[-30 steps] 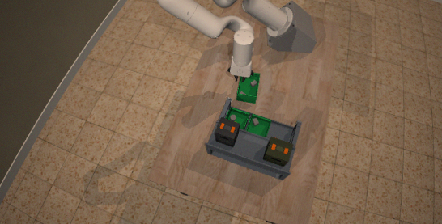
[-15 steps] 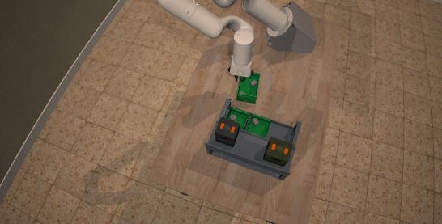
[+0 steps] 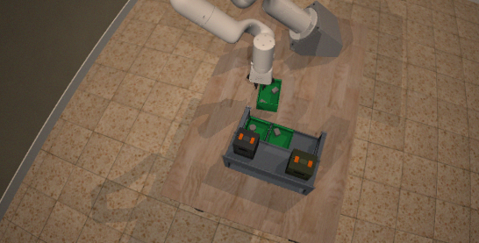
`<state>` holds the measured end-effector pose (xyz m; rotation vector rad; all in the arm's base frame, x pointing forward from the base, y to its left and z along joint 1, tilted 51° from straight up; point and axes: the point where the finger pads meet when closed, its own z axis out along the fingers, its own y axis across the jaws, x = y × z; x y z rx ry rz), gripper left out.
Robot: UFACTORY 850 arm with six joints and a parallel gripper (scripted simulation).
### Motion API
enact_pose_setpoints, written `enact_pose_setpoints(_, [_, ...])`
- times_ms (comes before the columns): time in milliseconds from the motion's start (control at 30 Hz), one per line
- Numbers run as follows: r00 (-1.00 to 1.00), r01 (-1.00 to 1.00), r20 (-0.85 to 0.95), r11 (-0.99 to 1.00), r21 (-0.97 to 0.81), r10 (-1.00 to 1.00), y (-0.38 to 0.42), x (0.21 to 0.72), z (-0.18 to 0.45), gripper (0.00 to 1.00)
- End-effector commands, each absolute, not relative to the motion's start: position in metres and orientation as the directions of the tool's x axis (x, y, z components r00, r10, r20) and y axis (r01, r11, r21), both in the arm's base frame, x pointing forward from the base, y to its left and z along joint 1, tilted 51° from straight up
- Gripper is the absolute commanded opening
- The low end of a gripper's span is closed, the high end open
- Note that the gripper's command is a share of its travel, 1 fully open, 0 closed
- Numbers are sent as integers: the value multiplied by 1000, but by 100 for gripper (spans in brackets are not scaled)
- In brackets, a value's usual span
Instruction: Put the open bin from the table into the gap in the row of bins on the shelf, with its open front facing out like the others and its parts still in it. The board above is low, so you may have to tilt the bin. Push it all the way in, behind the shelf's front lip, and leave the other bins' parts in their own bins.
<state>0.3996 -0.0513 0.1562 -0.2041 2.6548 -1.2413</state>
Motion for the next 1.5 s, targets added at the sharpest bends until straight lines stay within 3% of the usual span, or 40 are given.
enact_pose_setpoints(0, [-970, -38, -126, 637, -770, -210, -51, 400, 156, 29])
enact_pose_setpoints(1467, [-970, -38, -126, 637, -770, -210, -77, 408, 135, 29])
